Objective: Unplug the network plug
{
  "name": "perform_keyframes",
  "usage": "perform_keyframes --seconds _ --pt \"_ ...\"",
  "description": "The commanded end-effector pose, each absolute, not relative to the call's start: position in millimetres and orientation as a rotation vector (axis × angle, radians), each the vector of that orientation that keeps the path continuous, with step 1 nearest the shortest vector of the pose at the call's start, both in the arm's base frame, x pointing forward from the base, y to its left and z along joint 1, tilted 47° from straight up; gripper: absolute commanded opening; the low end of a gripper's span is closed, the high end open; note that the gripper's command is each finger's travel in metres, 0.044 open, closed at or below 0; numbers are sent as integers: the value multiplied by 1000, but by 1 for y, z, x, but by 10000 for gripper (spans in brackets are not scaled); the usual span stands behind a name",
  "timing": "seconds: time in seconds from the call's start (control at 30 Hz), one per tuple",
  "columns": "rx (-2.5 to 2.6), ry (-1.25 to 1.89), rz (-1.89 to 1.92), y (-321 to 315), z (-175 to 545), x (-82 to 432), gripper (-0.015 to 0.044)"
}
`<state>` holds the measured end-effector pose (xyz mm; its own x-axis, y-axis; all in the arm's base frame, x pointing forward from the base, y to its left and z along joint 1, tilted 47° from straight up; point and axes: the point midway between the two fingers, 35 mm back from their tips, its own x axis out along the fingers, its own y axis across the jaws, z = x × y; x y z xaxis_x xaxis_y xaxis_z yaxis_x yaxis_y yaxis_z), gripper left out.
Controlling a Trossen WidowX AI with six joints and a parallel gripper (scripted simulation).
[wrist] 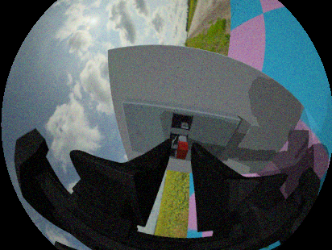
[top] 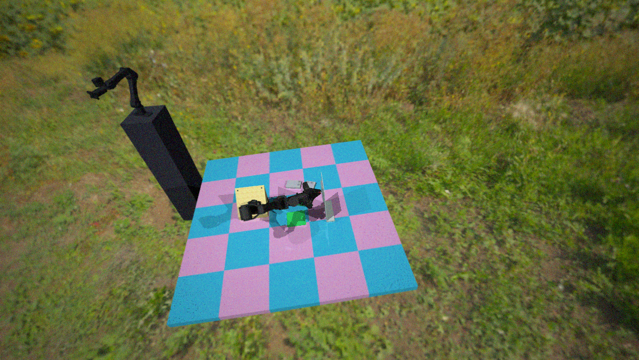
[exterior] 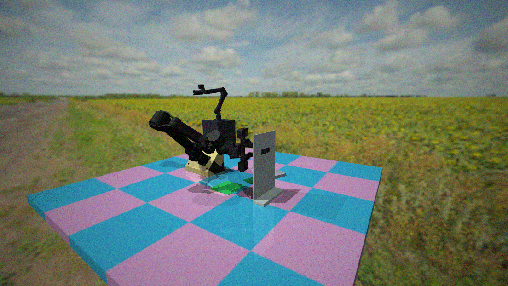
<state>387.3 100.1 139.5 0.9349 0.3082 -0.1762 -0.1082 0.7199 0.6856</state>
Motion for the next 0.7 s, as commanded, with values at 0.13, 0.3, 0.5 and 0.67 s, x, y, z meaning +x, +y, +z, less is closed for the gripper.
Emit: perform_keyframes --seconds 0.13,0.3,0.5,0.67 --pt "737 288 237 100 140 388 49" --pt "737 288 237 100 140 388 16" --pt "737 288 237 100 140 388 0" --pt "737 288 237 100 140 385 0"
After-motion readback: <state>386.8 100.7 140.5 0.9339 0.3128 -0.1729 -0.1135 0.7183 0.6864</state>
